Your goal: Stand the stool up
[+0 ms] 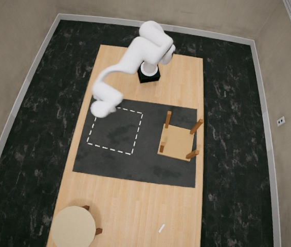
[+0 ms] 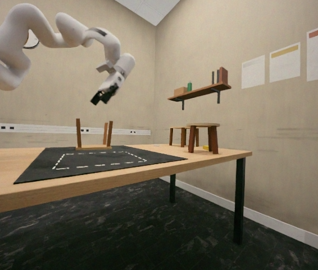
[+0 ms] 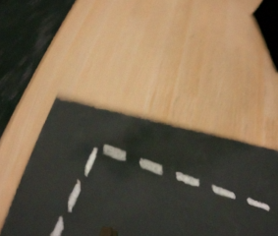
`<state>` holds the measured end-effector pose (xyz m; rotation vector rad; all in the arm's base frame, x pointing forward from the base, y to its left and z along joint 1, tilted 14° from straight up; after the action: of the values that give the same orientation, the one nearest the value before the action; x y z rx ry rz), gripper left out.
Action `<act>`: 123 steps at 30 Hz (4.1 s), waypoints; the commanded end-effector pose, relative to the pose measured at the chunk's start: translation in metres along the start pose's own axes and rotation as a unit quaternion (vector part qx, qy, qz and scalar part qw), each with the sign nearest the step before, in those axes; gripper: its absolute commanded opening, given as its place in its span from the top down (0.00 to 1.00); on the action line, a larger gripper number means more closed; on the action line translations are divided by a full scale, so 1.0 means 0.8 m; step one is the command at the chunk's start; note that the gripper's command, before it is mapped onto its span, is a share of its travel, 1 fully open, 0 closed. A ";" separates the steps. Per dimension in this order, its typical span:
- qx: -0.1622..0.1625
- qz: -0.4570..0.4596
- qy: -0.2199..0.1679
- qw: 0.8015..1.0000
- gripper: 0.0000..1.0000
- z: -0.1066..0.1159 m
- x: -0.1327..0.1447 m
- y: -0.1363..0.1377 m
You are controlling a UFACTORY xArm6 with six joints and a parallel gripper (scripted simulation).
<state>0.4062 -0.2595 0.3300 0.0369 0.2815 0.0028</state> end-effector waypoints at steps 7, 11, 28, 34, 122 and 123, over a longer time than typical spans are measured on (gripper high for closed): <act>-0.110 0.206 -0.111 0.966 0.00 0.080 0.062 0.143; -0.154 0.307 -0.164 0.925 0.00 0.119 0.079 0.233; -0.151 0.502 -0.223 0.822 0.00 0.094 0.068 0.497; -0.140 0.528 -0.223 0.807 0.00 0.073 0.057 0.536; -0.422 0.401 0.062 0.811 0.47 -0.081 0.061 0.846; -0.422 0.401 0.062 0.811 0.47 -0.093 0.068 0.847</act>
<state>0.4323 0.4177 0.2915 -0.7444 0.3702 0.9800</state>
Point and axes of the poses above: the point where the finger pads meet when closed, its own z axis back along the fingers, its own y axis across the jaws, x = y × z, the point moved 10 cm from there along z, back along the fingers, and after that the axes turned 10 degrees about -z, right-handed, at the moved point
